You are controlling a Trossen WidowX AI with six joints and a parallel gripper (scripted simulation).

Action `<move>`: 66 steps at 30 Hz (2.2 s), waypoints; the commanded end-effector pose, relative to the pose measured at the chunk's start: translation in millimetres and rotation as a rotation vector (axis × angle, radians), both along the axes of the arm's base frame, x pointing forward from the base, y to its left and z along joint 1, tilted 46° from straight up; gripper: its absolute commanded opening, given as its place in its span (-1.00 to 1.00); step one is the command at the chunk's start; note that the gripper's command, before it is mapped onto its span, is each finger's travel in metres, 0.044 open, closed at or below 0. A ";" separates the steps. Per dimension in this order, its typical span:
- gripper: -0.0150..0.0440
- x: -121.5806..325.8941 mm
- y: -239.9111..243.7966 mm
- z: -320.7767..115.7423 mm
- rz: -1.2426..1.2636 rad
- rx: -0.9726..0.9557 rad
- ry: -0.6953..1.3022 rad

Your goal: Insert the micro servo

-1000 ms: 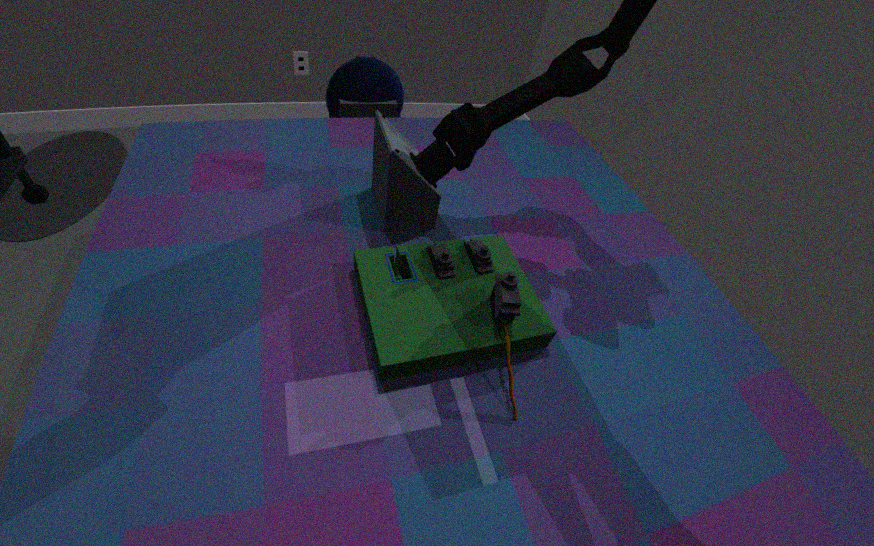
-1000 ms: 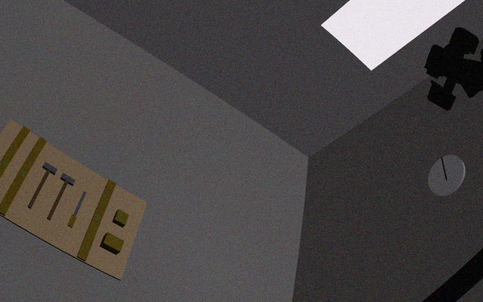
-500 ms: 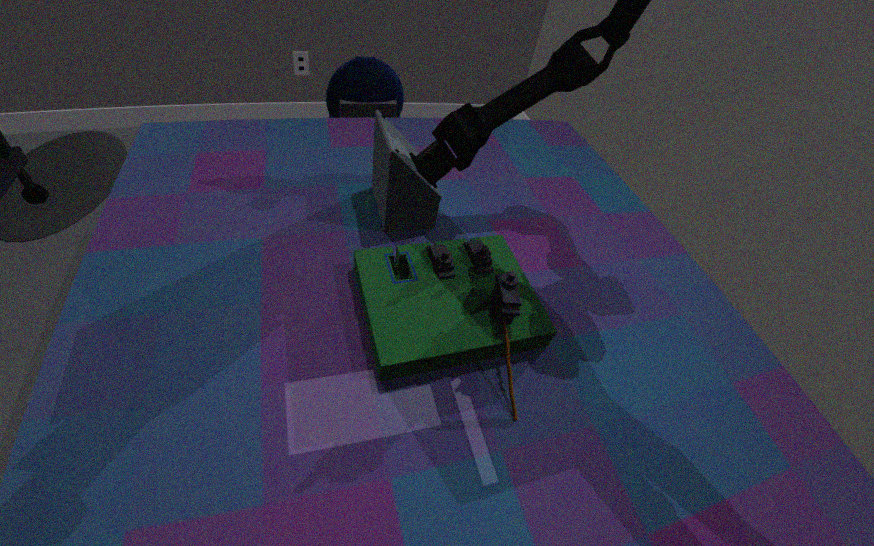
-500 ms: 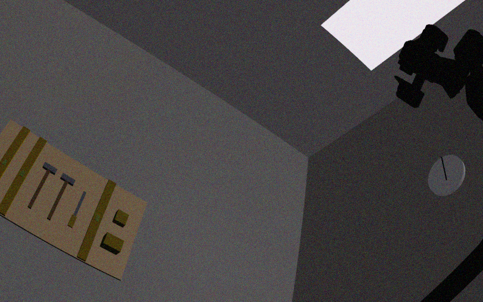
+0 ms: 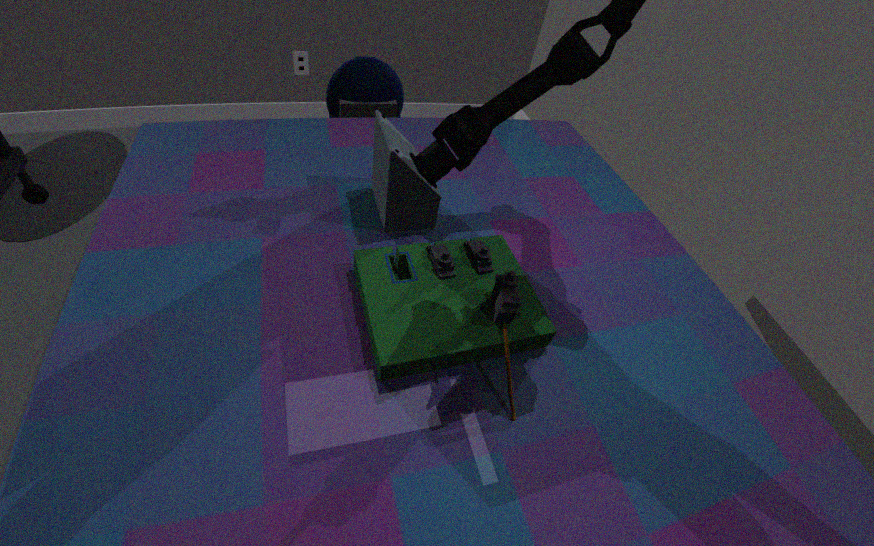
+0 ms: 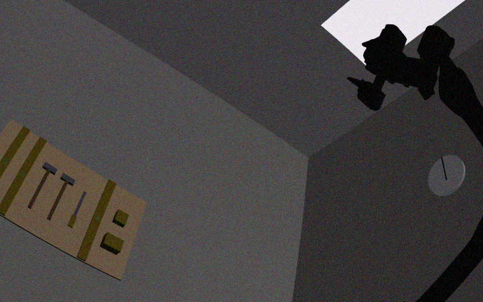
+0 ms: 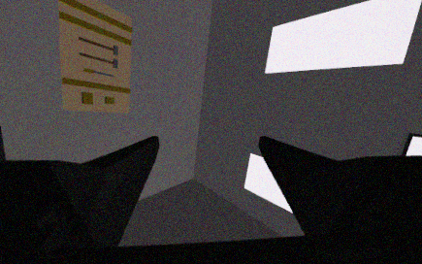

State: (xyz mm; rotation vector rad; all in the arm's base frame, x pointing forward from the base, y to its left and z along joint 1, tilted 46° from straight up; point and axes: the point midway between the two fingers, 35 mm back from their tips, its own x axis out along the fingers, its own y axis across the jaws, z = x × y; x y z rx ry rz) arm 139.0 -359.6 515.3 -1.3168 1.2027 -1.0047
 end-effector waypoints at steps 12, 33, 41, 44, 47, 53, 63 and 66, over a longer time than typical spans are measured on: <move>1.00 82.9 -4.0 -93.2 0.225 0.320 -0.090; 1.00 176.2 51.6 -228.9 0.400 0.893 -0.197; 1.00 198.5 86.8 -275.3 0.398 1.133 -0.224; 1.00 204.9 101.6 -291.9 0.386 1.227 -0.231; 1.00 210.1 116.9 -307.7 0.367 1.321 -0.236; 1.00 217.3 149.1 -336.9 0.307 1.508 -0.240; 1.00 219.2 205.7 -374.2 0.153 1.793 -0.228; 1.00 217.7 223.3 -383.2 0.091 1.875 -0.219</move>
